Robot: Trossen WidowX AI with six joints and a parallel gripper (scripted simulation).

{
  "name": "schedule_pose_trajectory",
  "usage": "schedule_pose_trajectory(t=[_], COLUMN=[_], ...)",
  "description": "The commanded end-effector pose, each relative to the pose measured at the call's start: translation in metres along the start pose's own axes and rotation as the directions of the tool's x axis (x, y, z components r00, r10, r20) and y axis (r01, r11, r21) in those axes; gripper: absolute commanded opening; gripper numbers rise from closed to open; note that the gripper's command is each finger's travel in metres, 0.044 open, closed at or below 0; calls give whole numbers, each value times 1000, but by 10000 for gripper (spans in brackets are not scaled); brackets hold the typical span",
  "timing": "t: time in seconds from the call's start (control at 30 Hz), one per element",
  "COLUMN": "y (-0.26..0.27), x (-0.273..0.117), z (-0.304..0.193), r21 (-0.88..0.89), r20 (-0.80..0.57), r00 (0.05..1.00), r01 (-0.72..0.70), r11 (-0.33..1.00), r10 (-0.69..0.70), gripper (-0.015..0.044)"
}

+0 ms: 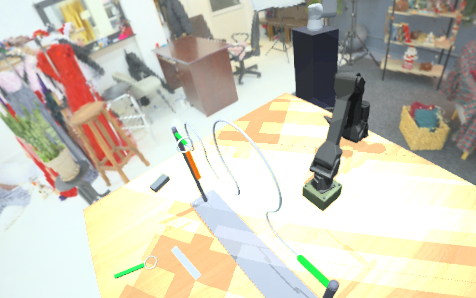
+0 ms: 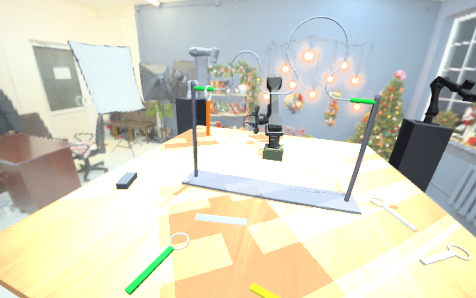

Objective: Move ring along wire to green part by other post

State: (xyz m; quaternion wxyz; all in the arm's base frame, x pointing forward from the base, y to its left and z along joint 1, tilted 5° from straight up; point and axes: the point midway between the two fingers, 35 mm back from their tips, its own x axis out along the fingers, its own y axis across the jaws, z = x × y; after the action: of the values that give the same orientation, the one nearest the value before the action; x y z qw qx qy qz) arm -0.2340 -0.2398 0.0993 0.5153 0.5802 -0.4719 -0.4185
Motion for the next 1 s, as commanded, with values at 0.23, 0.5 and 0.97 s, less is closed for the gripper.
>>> schedule_pose_trajectory(t=[0.23, 0.5, 0.97], y=[-4, -10, -21], x=[67, 109, 139], z=[-64, -131, -263], r21=[-269, -455, -576], r20=[-239, -436, -728], r00=[971, 898, 678], r01=[-35, -164, -528], r11=[963, 875, 624], r10=[-32, -58, -99], gripper=[160, 160, 160])
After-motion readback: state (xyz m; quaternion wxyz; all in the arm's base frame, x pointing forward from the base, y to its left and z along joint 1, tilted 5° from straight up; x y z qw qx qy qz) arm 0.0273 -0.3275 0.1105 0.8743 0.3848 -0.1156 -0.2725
